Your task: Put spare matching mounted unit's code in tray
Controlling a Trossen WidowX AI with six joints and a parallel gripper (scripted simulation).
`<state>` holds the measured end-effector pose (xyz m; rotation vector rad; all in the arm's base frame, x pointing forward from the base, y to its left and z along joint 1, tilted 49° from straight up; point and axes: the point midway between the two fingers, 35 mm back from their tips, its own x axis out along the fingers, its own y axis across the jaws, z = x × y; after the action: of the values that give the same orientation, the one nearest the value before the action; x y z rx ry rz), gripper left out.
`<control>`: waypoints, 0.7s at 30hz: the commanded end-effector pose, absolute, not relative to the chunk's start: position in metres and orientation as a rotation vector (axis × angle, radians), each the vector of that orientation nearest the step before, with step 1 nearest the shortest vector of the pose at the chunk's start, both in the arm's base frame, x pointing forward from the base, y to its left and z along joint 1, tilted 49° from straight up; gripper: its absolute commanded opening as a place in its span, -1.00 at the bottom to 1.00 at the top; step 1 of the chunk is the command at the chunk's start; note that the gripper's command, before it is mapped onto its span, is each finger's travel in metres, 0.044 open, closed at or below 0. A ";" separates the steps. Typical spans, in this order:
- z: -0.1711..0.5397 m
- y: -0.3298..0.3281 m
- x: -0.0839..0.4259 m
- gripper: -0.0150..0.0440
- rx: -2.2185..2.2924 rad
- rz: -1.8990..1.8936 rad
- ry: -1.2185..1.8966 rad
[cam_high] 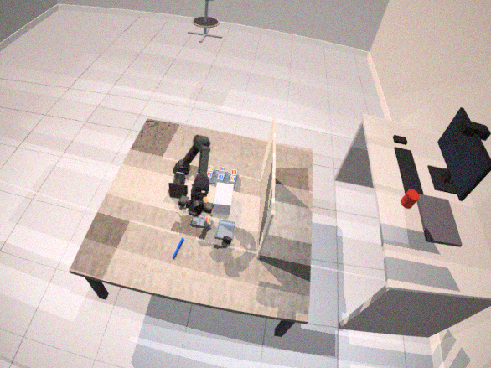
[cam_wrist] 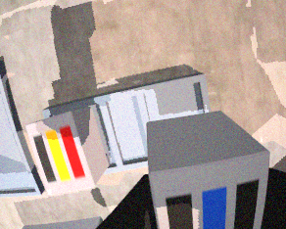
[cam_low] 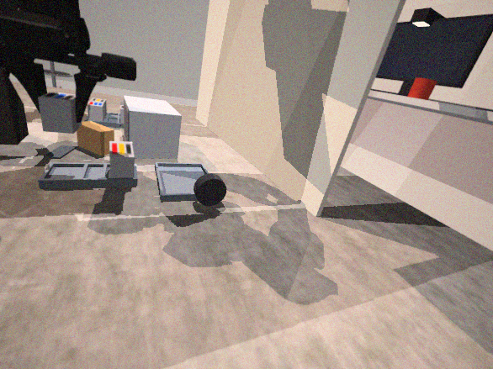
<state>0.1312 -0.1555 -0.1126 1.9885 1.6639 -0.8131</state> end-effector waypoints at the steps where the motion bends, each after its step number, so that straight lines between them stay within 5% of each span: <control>1: -0.110 -0.158 0.130 -0.49 1.980 -0.809 1.669; 21: -0.059 -0.213 0.121 -0.49 1.978 -0.814 1.668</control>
<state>0.1174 -0.2076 -0.0605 1.9882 1.6694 -0.8149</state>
